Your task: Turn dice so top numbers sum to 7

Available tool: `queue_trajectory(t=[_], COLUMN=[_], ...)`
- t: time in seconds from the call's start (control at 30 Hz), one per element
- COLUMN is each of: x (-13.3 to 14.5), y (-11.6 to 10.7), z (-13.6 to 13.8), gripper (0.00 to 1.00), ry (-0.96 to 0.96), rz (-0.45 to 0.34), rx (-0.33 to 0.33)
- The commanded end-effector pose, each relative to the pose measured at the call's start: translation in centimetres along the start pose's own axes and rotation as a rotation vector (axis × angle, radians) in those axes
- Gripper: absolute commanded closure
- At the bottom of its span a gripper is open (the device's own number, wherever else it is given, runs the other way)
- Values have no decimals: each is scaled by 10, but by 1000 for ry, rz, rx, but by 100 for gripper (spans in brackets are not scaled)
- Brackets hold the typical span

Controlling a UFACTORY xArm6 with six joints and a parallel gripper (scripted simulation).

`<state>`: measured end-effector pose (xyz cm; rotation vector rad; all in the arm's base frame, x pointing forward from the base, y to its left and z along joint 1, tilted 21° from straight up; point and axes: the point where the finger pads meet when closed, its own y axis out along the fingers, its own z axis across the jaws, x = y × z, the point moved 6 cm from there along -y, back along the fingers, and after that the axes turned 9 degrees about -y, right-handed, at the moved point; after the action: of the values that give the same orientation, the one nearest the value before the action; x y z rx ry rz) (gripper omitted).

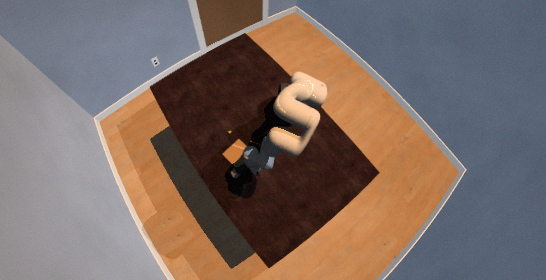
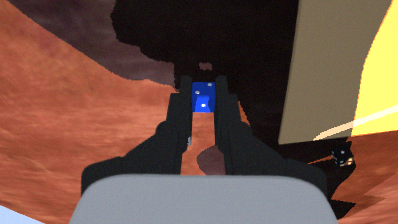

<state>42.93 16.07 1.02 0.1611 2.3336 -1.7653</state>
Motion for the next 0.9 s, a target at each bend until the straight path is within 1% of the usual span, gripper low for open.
queue_trajectory(t=[0.0,0.37,0.47,0.53,0.63,0.7,0.87], x=[-1,-1,-1,-1,-1,-1,-1], y=[-1,-1,-4,-11,-28,-28,-63], z=[0,0,0,0,0,0,0], gripper=[89,89,89,89,89,89,89], ry=[0,0,0,0,0,0,0], rz=[3,3,3,3,3,3,3], rx=[0,0,-1,-1,-1,-1,-1])
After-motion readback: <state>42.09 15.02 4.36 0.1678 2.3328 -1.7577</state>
